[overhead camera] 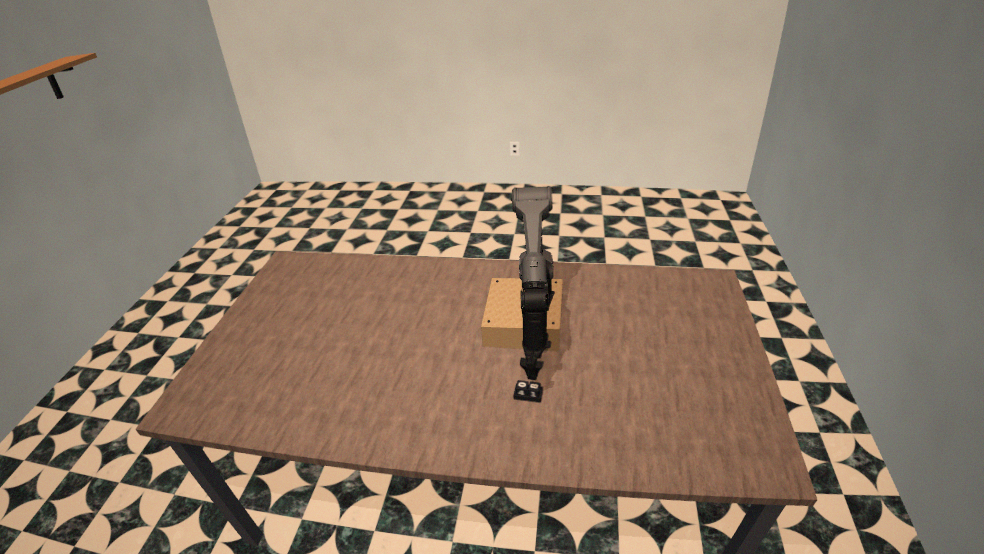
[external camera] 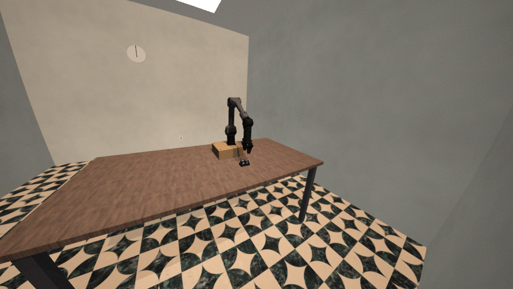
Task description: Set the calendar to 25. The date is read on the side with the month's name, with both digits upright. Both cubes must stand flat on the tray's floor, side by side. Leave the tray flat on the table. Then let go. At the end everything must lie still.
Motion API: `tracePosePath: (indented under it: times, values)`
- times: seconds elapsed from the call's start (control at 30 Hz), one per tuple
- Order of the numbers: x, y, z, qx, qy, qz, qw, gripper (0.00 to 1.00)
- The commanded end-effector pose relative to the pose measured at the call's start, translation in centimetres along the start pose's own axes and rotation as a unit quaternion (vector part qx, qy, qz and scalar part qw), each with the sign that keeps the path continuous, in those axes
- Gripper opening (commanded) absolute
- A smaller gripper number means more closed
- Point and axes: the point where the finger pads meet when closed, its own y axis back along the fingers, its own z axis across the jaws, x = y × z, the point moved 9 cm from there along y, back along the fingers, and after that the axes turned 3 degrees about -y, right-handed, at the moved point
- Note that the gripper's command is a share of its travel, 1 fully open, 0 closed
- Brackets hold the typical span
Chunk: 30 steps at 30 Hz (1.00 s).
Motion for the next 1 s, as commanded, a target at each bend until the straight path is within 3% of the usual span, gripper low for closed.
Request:
tracePosePath:
  times: [0.0,0.3,0.97]
  values:
    - [0.0,0.0,0.0,0.0,0.0,0.0,1.0,1.0]
    - [0.0,0.9,0.0,0.002,0.0,-0.001,1.0,1.0]
    - [0.0,8.3,0.0,0.002,0.0,-0.001,1.0,1.0]
